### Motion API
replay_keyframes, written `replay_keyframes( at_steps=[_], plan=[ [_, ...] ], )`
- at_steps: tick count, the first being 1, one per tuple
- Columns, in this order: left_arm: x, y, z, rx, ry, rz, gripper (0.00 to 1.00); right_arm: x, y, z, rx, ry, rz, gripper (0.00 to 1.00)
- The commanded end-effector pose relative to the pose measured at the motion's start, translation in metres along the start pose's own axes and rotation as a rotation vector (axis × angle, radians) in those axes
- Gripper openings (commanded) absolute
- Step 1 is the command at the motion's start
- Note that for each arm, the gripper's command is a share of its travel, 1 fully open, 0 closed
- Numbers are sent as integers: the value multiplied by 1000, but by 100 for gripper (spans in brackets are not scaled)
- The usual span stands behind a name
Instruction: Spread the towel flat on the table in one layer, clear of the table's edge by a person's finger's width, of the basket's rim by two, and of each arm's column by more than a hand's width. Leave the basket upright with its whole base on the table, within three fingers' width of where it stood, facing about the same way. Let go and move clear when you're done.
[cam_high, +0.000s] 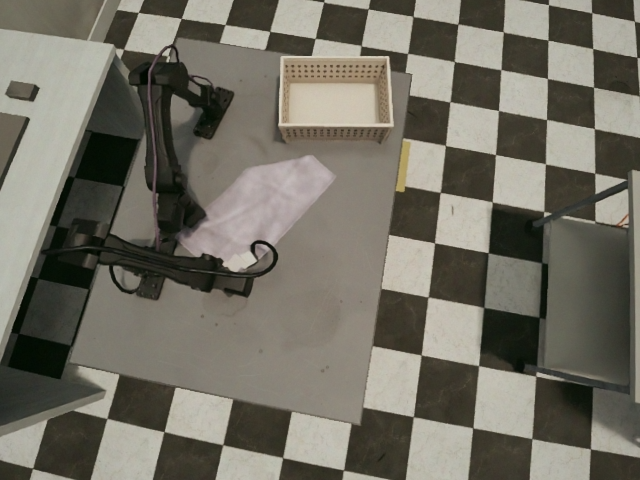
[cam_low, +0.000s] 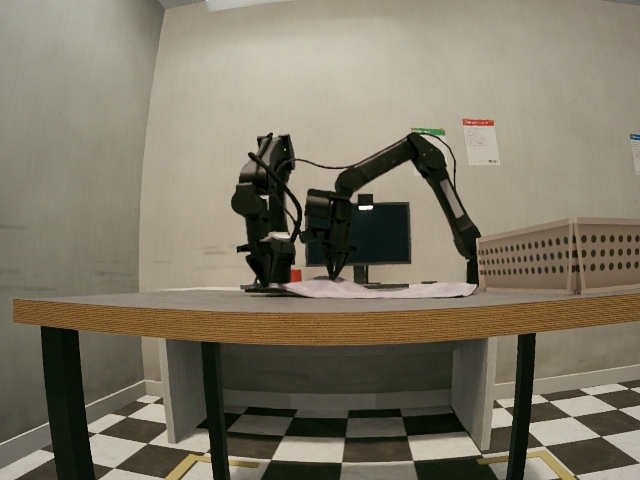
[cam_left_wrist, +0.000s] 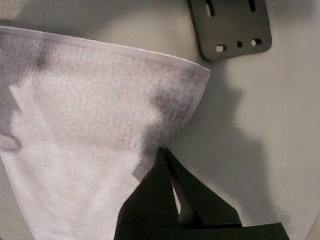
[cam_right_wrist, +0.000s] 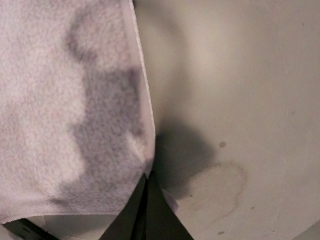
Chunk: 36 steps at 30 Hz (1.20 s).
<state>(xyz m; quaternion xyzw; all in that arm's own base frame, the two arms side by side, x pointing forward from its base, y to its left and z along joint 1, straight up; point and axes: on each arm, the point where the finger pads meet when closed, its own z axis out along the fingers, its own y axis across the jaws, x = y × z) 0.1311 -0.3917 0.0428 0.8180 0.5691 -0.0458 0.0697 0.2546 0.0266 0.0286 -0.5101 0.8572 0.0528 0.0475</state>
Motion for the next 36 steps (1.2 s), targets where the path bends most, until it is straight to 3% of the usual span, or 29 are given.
replay_keyframes(
  at_steps=[1,2,18,19,21,22,24,25,27,28,30,31,35,36],
  plan=[
    [3,-16,3,55,24,4,0,-5,-17,-7,49,-13,-5,0],
    [0,5,3,37,6,-5,0,-8,-6,-19,49,-16,-6,0],
    [20,14,-40,7,-37,-54,0,-31,-9,-49,65,-65,54,0],
    [29,18,-53,1,-46,-77,0,-39,-12,-59,67,-73,80,0],
    [29,19,-53,0,-48,-77,0,-39,-12,-59,65,-72,81,0],
    [33,29,-75,-26,-76,-103,0,-49,-14,-73,76,-89,108,0],
    [33,29,-75,-26,-76,-103,0,-49,-14,-73,78,-90,107,0],
    [43,34,-93,-39,-91,-136,0,-59,-17,-82,71,-93,140,0],
    [43,34,-93,-39,-91,-136,0,-59,-17,-86,82,-102,138,0],
    [54,41,-112,-54,-107,-176,0,-70,-21,-98,83,-110,171,0],
    [54,41,-112,-54,-107,-176,0,-70,-21,-98,85,-107,171,0],
    [66,47,-133,-71,-124,-231,0,-82,-25,-116,99,-127,203,0],
    [66,47,-133,-71,-123,-229,0,-82,-25,-116,100,-126,203,0],
    [78,55,-154,-91,-141,-284,0,-95,-30,-135,117,-144,235,0]
  ],
)
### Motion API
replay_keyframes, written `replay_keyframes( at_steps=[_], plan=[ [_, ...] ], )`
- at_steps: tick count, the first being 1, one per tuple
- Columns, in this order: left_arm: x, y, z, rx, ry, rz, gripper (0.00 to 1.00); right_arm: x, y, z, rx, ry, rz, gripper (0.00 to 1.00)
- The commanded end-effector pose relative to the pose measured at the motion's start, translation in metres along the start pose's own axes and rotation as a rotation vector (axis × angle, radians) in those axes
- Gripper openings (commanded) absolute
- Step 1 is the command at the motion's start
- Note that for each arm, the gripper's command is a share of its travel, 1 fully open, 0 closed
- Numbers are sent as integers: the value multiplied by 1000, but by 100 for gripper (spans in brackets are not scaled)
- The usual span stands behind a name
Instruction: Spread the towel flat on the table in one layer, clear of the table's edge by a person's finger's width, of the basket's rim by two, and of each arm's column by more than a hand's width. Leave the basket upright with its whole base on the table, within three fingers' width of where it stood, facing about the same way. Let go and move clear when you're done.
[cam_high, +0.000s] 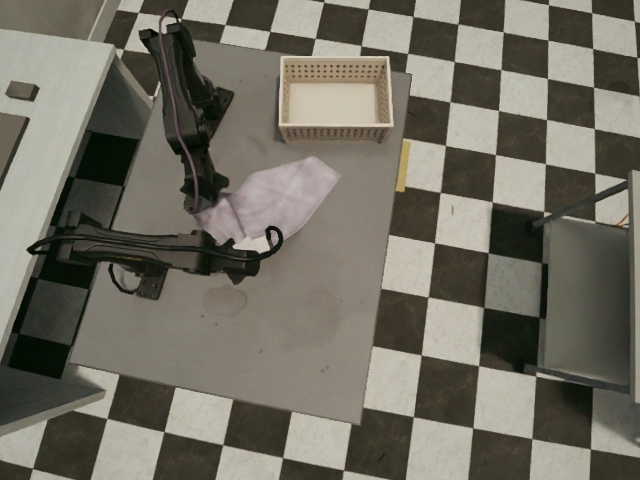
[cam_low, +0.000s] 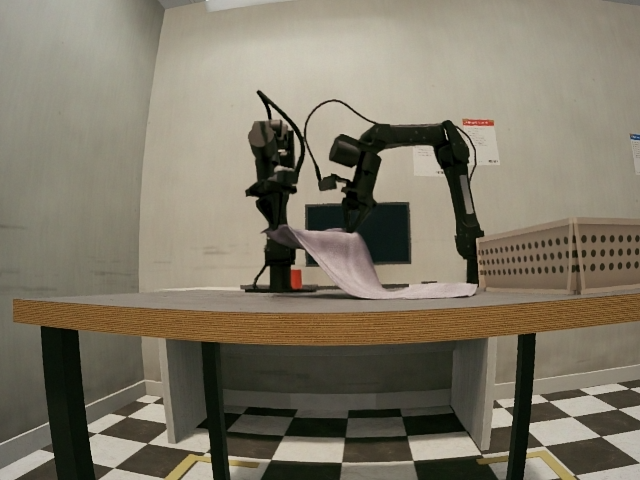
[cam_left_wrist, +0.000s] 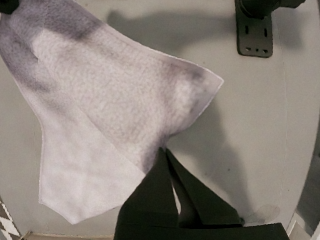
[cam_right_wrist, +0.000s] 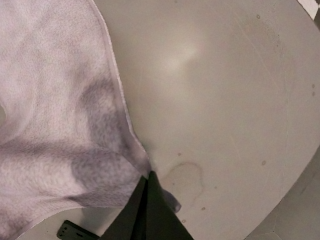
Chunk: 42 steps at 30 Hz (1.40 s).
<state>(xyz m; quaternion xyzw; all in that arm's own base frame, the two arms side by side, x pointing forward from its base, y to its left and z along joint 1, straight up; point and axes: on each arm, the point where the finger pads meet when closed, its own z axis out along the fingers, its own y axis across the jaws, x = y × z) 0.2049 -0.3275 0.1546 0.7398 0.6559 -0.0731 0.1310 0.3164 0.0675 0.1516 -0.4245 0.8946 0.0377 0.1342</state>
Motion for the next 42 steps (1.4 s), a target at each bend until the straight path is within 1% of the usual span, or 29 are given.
replay_keyframes(
  at_steps=[1,2,3,5,6,8,9,11,12,16,17,19,20,22,23,24,25,26,27,28,30,33,34,36,37,38,39,40,42],
  plan=[
    [6,5,-35,-2,-28,-56,0,-16,1,-18,-8,-3,61,0],
    [6,5,-35,-2,-28,-56,0,-16,1,-18,-8,-3,61,0],
    [14,17,-57,-25,-46,-112,0,-33,-4,-35,13,-19,94,0],
    [14,17,-57,-25,-46,-112,0,-33,-4,-35,10,-21,94,0],
    [22,29,-81,-51,-63,-173,0,-50,-8,-52,29,-41,127,0],
    [22,29,-81,-51,-63,-173,0,-50,-8,-52,29,-41,127,0],
    [30,41,-105,-80,-80,-240,0,-68,-12,-69,43,-64,159,0],
    [30,41,-105,-80,-80,-240,0,-68,-12,-69,43,-64,159,0],
    [39,57,-115,-86,-72,-319,0,-86,-15,-87,57,-87,191,0],
    [39,57,-115,-86,-72,-319,0,-86,-15,-87,57,-87,191,0],
    [47,70,-139,-118,-88,-394,0,-104,-19,-104,70,-110,222,0],
    [47,70,-139,-119,-89,-396,0,-104,-19,-104,70,-110,222,0],
    [55,83,-163,-154,-110,-468,0,-121,-22,-121,90,-157,249,0],
    [55,83,-163,-157,-112,-475,0,-121,-22,-121,90,-157,249,0],
    [62,96,-186,-202,-157,-529,0,-139,-26,-138,116,-234,272,0],
    [62,91,-198,-241,-196,-541,0,-139,-26,-138,117,-236,273,0],
    [62,92,-195,-236,-190,-543,0,-139,-26,-138,117,-236,273,0],
    [70,108,-208,-266,-219,-599,0,-156,-29,-155,143,-314,292,0],
    [69,102,-222,-311,-263,-611,0,-156,-29,-155,145,-321,294,0],
    [69,102,-222,-311,-263,-611,0,-156,-29,-155,145,-321,294,0],
    [73,118,-247,-401,-349,-672,0,-178,-35,-174,182,-434,309,0],
    [73,118,-247,-401,-349,-672,0,-178,-35,-174,182,-434,309,0],
    [80,134,-261,-439,-383,-721,0,-193,-38,-189,205,-513,324,0],
    [86,129,-255,-459,-378,-752,0,-190,-34,-206,221,-557,321,0],
    [86,139,-289,-532,-464,-777,0,-204,-36,-222,243,-639,333,0],
    [92,140,-274,-535,-447,-812,0,-201,-36,-207,233,-613,341,0],
    [92,140,-274,-535,-447,-812,0,-201,-36,-207,233,-613,341,0],
    [98,150,-292,-591,-496,-851,0,-215,-38,-220,254,-694,351,0],
    [98,150,-292,-611,-514,-865,0,-215,-38,-220,259,-710,353,0]
  ],
)
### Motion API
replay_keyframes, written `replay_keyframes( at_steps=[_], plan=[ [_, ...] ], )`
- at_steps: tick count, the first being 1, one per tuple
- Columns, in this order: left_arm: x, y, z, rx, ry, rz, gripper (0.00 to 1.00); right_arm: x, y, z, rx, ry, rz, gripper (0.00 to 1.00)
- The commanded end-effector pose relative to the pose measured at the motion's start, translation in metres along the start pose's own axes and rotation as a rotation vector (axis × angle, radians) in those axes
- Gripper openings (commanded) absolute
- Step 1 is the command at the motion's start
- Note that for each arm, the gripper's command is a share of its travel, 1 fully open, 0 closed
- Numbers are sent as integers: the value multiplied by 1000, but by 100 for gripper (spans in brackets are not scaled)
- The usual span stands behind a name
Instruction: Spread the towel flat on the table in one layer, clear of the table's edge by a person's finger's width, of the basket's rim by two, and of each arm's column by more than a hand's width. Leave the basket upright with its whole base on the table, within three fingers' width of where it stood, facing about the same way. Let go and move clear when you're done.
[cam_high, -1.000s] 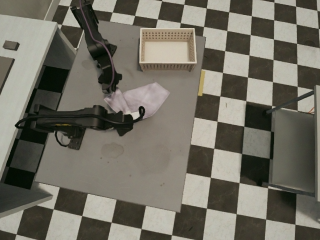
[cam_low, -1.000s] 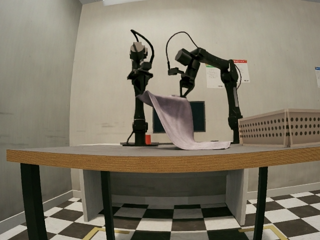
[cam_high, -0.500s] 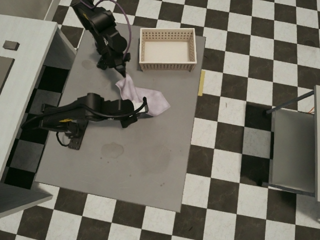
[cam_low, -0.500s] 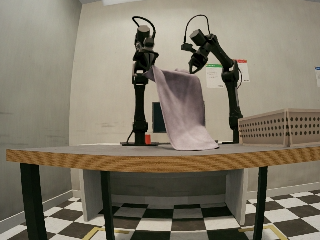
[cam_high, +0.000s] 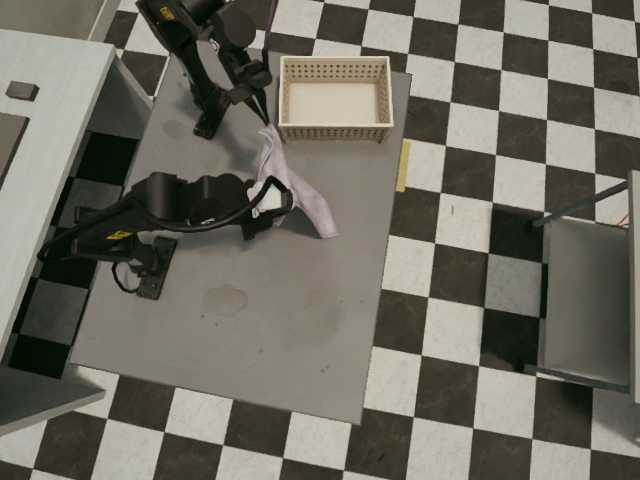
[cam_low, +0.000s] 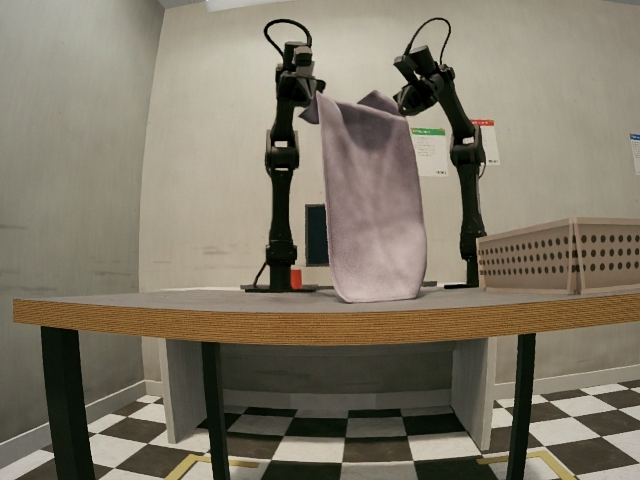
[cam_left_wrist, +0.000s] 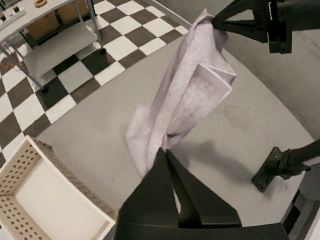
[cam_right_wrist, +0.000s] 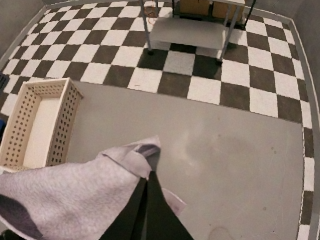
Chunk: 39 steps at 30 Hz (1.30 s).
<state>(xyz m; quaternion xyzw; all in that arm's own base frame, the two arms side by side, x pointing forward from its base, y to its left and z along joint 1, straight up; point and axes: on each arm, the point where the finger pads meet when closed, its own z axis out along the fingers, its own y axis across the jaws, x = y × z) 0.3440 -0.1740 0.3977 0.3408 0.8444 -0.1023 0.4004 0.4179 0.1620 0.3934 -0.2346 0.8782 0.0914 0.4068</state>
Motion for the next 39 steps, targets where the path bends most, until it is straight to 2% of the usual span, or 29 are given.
replay_keyframes(
  at_steps=[1,4,5,9,10,15,16,39],
  plan=[
    [-26,24,-26,-111,-162,-110,0,-47,-4,-15,63,-237,38,0],
    [-28,17,-25,-106,-180,-110,0,-47,-4,-15,64,-248,40,0],
    [-35,36,-34,-165,-237,-163,0,-62,-2,-18,74,-330,53,0],
    [-37,29,-32,-155,-248,-158,0,-62,-4,-18,77,-334,55,0],
    [-44,43,-40,-207,-288,-207,0,-74,-2,-21,83,-392,65,0],
    [-58,56,-41,-241,-313,-243,0,-83,-1,-16,89,-411,77,0],
    [-63,62,-45,-266,-328,-270,0,-99,-1,-19,94,-454,83,0],
    [-62,65,-55,-287,-331,-292,0,-107,-3,-30,105,-491,88,0]
  ],
)
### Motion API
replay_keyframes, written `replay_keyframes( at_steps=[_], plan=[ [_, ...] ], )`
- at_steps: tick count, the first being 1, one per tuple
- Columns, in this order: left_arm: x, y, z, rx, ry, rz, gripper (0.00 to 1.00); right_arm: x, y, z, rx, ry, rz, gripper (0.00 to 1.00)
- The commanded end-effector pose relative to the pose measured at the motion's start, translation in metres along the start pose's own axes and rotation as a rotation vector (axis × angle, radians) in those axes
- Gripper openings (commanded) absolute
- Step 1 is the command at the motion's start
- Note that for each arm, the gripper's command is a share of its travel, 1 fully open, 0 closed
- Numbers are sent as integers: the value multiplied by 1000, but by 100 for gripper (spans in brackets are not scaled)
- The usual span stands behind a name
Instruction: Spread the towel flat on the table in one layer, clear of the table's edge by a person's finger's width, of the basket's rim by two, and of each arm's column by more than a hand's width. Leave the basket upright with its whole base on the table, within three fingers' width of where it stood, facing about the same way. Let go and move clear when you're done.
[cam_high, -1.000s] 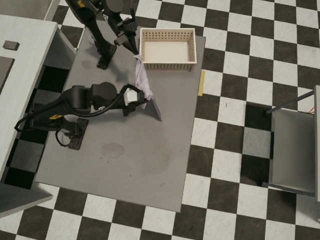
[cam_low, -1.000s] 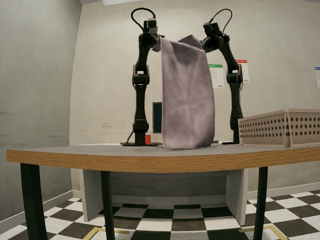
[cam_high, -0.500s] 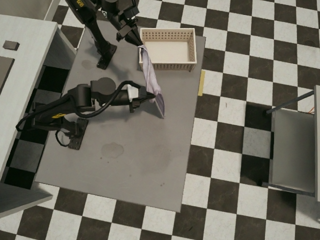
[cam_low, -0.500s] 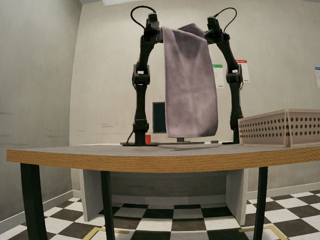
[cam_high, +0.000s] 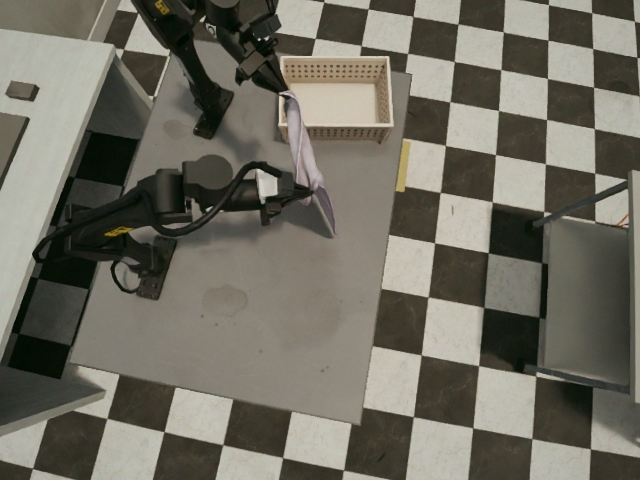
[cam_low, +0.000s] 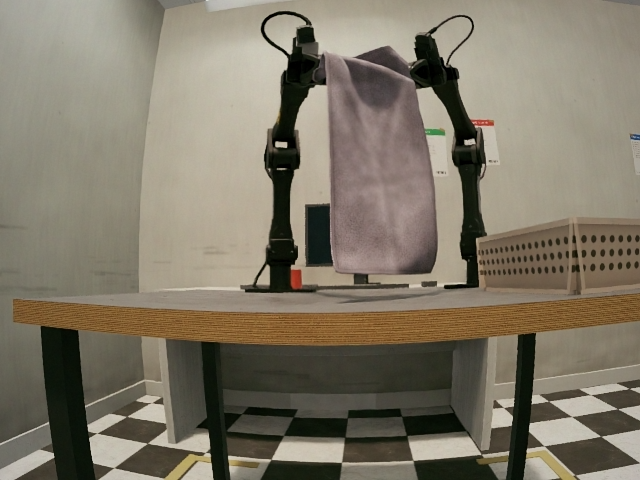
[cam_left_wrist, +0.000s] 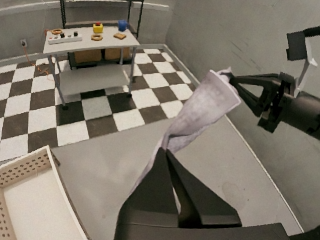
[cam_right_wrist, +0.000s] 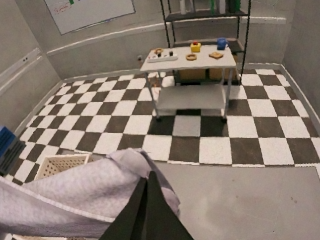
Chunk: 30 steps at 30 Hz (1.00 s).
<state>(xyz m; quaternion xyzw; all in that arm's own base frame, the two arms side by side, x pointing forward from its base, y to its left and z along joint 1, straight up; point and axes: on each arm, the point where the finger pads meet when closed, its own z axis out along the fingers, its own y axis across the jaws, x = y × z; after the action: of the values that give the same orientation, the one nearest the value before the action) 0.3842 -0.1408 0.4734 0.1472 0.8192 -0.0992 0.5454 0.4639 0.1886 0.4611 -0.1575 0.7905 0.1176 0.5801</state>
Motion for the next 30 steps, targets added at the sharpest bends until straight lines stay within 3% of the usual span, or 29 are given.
replay_keyframes(
  at_steps=[1,7,16,17,21,22,24,25,26,30],
  plan=[
    [-10,8,-11,-28,-28,-11,0,-30,-2,-16,19,-87,3,0],
    [-10,8,-11,-28,-28,-11,0,-30,-2,-16,19,-87,3,0],
    [-21,32,18,-80,-58,-30,0,-34,-12,23,38,-129,8,0],
    [-27,47,31,-109,-73,-40,0,-40,-15,42,41,-173,9,0],
    [-23,47,32,-108,-57,-40,0,-40,-15,42,41,-172,8,0],
    [-33,63,46,-138,-101,-49,0,-47,-17,62,43,-256,8,0],
    [-33,63,46,-138,-101,-49,0,-30,-17,73,44,-229,9,0],
    [-39,80,60,-166,-134,-56,0,-37,-20,94,45,-313,8,0],
    [-39,80,60,-166,-134,-56,0,-36,-20,93,46,-396,8,0],
    [-39,76,60,-159,-134,-53,0,-37,-20,92,47,-417,6,0]
  ],
)
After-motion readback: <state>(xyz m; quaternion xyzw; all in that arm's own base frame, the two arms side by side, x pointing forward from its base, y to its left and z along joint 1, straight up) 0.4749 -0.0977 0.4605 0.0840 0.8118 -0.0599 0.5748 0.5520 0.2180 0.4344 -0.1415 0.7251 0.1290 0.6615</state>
